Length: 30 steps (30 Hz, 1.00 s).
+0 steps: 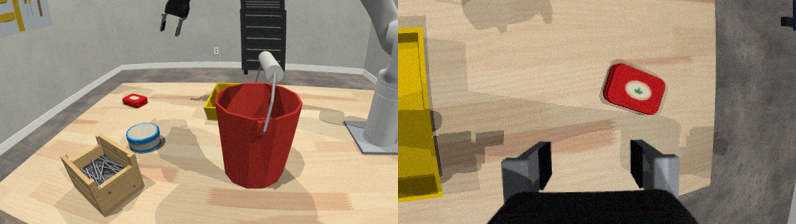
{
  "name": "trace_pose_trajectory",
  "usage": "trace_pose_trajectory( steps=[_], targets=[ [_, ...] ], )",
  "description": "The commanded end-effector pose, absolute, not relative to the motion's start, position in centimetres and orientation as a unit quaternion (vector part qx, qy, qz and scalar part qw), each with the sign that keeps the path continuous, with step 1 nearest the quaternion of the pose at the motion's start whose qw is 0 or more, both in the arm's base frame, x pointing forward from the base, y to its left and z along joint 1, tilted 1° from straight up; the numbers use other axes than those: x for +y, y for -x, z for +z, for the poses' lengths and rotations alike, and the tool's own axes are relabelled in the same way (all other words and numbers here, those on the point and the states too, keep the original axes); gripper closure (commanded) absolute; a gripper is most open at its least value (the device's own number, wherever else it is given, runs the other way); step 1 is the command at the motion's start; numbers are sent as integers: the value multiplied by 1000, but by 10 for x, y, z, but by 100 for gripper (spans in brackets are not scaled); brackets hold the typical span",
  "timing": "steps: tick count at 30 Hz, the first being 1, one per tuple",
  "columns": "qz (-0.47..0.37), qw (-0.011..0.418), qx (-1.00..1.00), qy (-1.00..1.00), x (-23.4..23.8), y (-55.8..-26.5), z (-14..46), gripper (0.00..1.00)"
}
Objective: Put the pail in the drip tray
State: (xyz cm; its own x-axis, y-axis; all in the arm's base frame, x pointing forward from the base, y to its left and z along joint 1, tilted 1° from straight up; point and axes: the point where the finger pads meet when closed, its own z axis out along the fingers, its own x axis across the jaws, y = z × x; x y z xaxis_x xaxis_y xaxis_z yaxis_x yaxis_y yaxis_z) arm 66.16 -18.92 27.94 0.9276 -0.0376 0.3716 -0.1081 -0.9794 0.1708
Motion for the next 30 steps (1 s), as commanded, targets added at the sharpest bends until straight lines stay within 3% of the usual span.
trace_pose_trajectory(
  steps=[1,20,25,30],
  targets=[
    [188,95,-37,-977,-189,-662,281,0],
    [187,93,-37,-977,-185,-661,281,0],
    [170,72,-32,-982,-132,-641,287,0],
    [127,33,-16,-991,-49,-593,296,0]
  ],
)
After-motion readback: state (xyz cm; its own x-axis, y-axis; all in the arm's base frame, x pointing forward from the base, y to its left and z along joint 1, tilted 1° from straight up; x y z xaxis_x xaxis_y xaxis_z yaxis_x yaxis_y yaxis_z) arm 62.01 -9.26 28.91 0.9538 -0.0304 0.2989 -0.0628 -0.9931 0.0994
